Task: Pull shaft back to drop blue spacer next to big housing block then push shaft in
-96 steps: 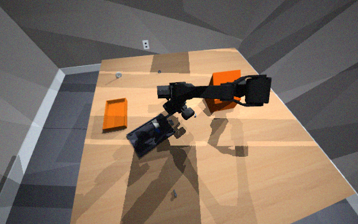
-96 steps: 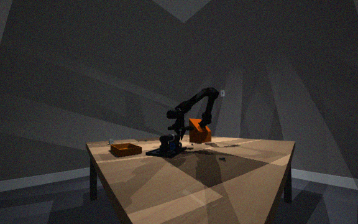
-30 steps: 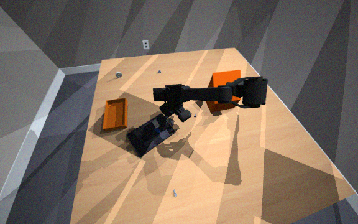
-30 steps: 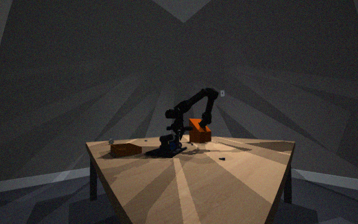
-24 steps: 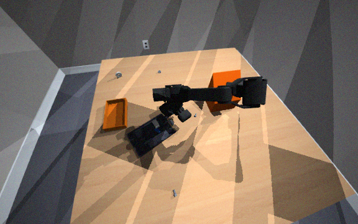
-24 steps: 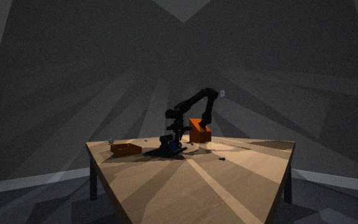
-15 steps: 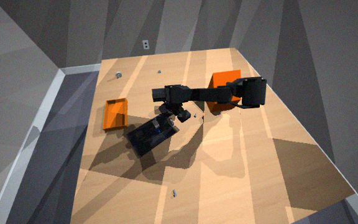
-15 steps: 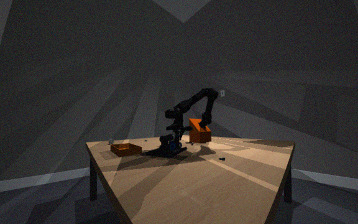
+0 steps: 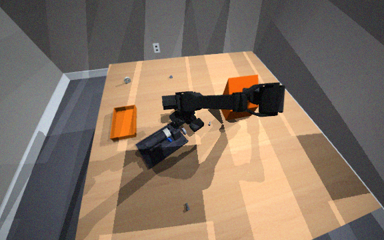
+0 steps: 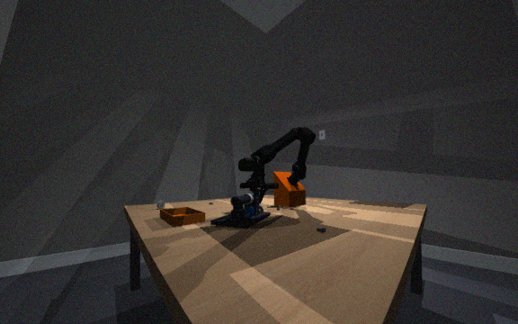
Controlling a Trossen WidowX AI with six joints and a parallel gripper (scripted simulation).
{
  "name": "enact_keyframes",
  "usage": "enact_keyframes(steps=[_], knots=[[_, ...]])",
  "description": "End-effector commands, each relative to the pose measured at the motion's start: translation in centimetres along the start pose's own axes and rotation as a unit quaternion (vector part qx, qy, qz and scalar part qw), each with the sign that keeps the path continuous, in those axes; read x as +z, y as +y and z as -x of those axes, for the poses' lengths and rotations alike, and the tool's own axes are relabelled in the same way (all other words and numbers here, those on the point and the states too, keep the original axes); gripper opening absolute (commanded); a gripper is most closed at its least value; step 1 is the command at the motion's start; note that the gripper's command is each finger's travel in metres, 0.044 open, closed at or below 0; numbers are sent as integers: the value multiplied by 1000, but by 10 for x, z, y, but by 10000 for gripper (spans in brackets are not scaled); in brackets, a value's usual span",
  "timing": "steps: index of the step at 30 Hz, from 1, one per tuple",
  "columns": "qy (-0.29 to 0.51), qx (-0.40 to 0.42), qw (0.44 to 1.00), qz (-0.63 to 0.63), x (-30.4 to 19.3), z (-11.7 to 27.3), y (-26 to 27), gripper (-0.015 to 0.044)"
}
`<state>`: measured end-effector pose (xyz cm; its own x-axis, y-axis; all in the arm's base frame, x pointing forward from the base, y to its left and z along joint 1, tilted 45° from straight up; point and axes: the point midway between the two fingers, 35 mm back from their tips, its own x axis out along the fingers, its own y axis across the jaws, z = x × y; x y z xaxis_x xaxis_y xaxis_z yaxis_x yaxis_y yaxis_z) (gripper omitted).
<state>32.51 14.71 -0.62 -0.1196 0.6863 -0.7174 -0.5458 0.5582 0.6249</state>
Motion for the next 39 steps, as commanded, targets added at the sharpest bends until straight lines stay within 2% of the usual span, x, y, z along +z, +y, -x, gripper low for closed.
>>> enact_keyframes(steps=[1, 39], knots=[[-4, 1, 1000, 1, 5, 1, 1, 0], [-4, 1, 1000, 1, 16, 1, 1, 0]])
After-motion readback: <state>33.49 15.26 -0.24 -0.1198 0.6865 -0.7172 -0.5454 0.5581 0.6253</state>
